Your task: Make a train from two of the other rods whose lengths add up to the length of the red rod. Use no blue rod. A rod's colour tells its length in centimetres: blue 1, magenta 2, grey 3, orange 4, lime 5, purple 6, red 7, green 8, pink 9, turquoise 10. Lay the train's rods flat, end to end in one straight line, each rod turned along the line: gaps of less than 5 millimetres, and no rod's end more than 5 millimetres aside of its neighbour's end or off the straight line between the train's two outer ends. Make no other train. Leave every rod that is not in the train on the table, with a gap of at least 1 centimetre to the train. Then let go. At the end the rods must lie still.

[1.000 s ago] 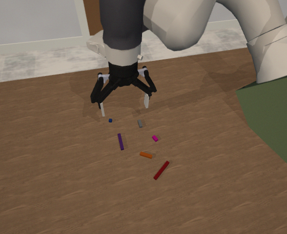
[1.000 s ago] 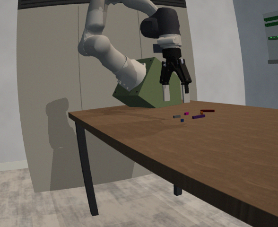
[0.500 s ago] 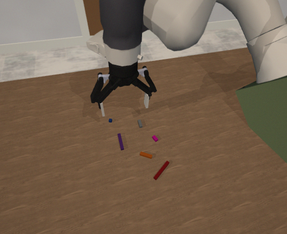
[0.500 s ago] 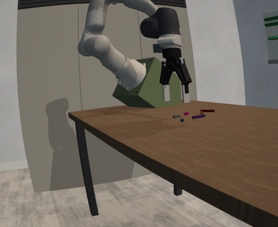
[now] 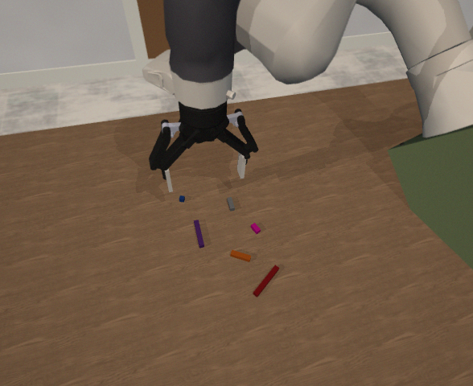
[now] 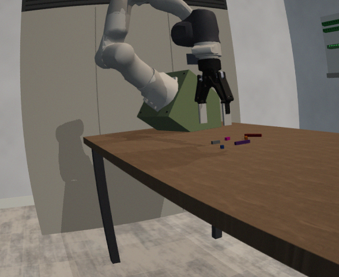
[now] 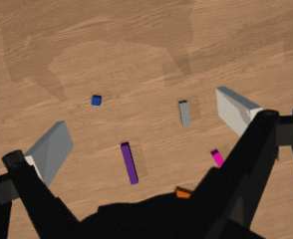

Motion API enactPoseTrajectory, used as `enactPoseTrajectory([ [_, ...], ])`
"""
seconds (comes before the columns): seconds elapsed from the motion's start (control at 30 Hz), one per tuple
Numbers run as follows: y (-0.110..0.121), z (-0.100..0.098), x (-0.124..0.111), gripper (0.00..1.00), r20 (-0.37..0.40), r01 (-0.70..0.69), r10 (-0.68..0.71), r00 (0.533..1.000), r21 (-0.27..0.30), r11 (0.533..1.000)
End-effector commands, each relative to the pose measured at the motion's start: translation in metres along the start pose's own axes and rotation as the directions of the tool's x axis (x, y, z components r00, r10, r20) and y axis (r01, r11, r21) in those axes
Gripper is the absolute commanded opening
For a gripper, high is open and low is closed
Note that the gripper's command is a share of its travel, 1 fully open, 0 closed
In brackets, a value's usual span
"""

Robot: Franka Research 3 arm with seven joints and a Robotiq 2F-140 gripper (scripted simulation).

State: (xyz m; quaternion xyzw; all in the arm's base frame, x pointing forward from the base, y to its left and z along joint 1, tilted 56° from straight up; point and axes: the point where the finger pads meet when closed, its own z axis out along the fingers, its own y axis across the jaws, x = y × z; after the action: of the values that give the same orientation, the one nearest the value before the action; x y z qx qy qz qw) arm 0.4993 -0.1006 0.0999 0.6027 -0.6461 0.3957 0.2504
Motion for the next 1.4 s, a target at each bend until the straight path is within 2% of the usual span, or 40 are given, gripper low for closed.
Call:
enactPoseTrajectory([
  [0.0,-0.0003,-0.0007,0.0002,1.0,0.0,-0.006,0.006,1.0,0.002,1.0],
  [0.73,-0.0002,-0.0007,0.0002,1.0,0.0,0.004,-0.004,1.0,0.002,1.0],
  [0.83,-0.0002,-0.0006,0.0001,1.0,0.0,0.067,-0.067,0.998,0.002,0.998],
  [0.93,-0.0002,-0.0006,0.0,1.0,0.0,0.207,-0.207,0.978,0.001,0.978],
  [1.1,-0.0001,-0.0005,-0.0002,1.0,0.0,0.31,-0.31,0.951,0.001,0.951],
  [1.17,-0.0001,-0.0005,-0.0002,1.0,0.0,0.31,-0.31,0.951,0.001,0.951],
  [1.37,-0.0001,-0.0005,-0.0004,1.0,0.0,0.459,-0.459,0.888,0.001,0.888],
])
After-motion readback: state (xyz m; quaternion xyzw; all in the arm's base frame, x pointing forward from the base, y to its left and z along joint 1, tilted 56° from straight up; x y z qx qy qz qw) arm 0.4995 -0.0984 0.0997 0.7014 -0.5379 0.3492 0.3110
